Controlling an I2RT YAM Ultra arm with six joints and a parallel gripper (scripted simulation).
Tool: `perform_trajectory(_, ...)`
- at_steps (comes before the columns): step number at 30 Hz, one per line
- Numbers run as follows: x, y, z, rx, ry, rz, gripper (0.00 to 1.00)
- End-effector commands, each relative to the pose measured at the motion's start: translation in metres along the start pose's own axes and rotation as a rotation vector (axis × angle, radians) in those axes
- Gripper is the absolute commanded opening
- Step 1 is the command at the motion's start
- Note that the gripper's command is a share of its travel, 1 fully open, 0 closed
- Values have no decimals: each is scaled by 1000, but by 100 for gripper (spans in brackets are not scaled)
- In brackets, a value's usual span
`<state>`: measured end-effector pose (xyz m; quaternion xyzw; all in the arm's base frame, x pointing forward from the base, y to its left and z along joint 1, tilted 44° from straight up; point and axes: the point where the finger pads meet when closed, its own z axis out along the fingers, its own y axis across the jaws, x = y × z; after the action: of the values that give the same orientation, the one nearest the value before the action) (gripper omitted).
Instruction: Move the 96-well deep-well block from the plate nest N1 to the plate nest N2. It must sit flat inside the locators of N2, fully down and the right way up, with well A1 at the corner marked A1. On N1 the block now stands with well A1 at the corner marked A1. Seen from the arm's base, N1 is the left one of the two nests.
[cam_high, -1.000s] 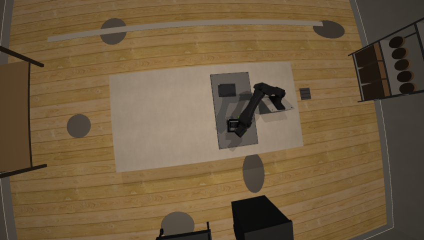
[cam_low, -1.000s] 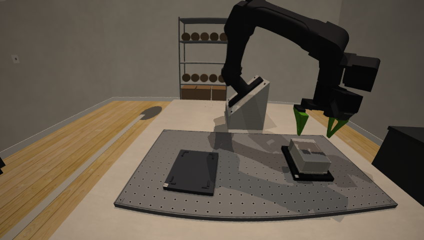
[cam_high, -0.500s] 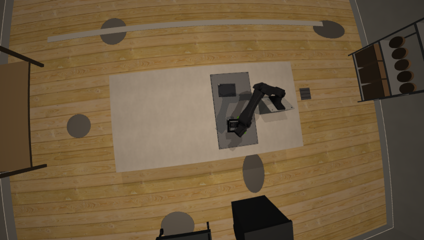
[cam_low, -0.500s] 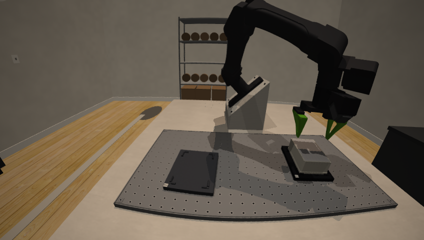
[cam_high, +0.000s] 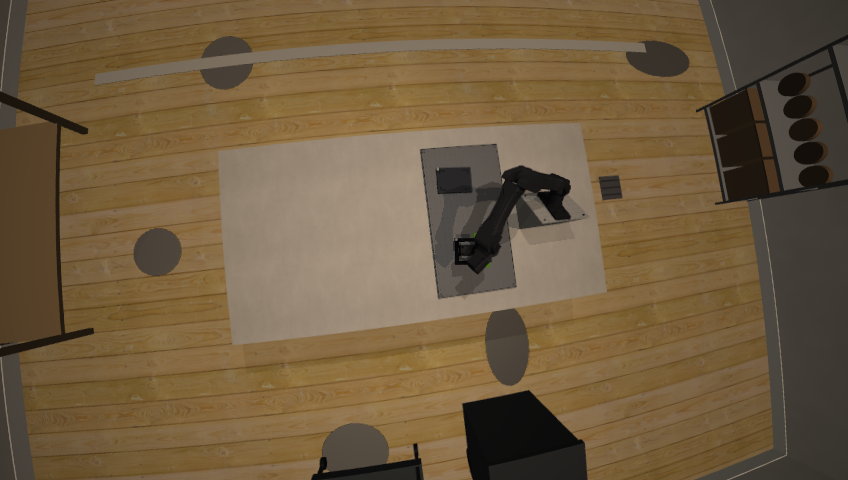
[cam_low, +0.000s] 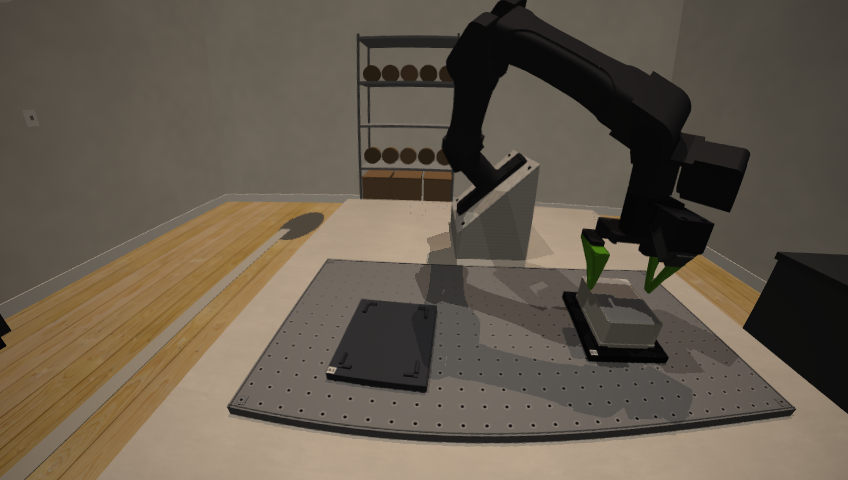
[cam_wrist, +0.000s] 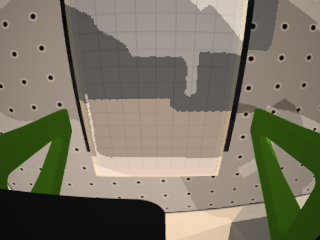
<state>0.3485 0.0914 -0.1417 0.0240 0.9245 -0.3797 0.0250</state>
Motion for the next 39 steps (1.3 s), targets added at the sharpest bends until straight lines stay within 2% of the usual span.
perform_trajectory(1,-7,3,-8,-15,-47,2,100)
perform_trajectory(3,-3,1,6,-1,-23,-1,100)
perform_trajectory(5,0,2,13,5,-16,-9,100)
perform_trajectory(10,-6,6,12,-8,-39,-3,100)
perform_trajectory(14,-2,3,27,2,-19,-5,100)
perform_trajectory(16,-2,3,27,2,-19,-5,100)
perform_trajectory(17,-8,5,14,-15,-51,0,100)
perform_trajectory(20,2,7,29,4,-29,-23,100)
perform_trajectory(24,-1,2,40,3,-18,-6,100)
perform_trajectory(27,-6,5,37,-8,-39,-3,100)
perform_trajectory(31,-2,3,51,2,-20,-7,100)
perform_trajectory(33,-2,3,51,2,-20,-7,100)
perform_trajectory(34,-9,6,41,-13,-49,-1,100)
perform_trajectory(37,-2,3,57,2,-21,-8,100)
perform_trajectory(39,-5,5,53,-5,-33,-4,100)
